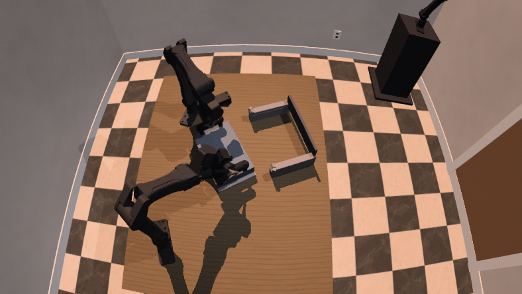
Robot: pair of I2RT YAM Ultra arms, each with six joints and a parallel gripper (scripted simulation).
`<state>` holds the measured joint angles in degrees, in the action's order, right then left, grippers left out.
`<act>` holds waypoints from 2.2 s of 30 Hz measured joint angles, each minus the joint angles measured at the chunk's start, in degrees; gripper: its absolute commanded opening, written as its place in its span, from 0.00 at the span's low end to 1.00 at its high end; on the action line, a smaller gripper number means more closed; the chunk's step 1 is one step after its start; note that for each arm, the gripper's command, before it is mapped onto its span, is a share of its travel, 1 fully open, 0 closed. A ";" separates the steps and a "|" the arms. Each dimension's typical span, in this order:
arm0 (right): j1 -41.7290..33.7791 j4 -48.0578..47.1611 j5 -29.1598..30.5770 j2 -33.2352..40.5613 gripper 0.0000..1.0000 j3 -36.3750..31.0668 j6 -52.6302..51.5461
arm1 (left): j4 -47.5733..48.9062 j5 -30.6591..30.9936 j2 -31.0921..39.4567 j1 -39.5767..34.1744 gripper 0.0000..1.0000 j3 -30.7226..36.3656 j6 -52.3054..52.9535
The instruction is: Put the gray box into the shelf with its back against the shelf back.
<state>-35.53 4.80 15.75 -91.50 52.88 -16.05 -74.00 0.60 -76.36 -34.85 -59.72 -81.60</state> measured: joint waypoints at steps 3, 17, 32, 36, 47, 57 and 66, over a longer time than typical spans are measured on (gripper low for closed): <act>0.00 0.17 -0.44 0.00 0.16 0.00 -0.24 | -0.46 0.39 0.00 0.00 0.16 -0.13 -0.04; -0.07 0.20 -0.35 0.00 0.16 0.02 -0.26 | -0.59 0.33 0.00 -0.09 0.16 -0.22 -0.15; -0.07 0.90 0.17 0.55 0.16 0.61 0.63 | -0.68 -0.22 0.42 -0.55 0.16 -0.57 -0.83; -0.04 1.03 0.59 0.87 0.16 1.01 1.18 | -0.83 -0.79 0.81 -0.70 0.16 -0.96 -1.05; -0.07 1.42 0.83 1.33 0.16 1.53 1.77 | -1.38 -1.22 1.40 -0.94 0.16 -1.53 -1.40; -0.07 2.08 0.79 1.42 0.16 2.05 1.81 | -1.90 -1.27 1.44 -0.94 0.16 -1.99 -1.46; -0.09 4.46 0.68 2.10 0.16 3.72 1.70 | -4.26 -1.29 1.42 -0.94 0.16 -4.31 -1.46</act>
<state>-35.62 9.26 16.43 -89.41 56.60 -14.35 -78.26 -0.69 -74.94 -35.79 -64.03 -83.07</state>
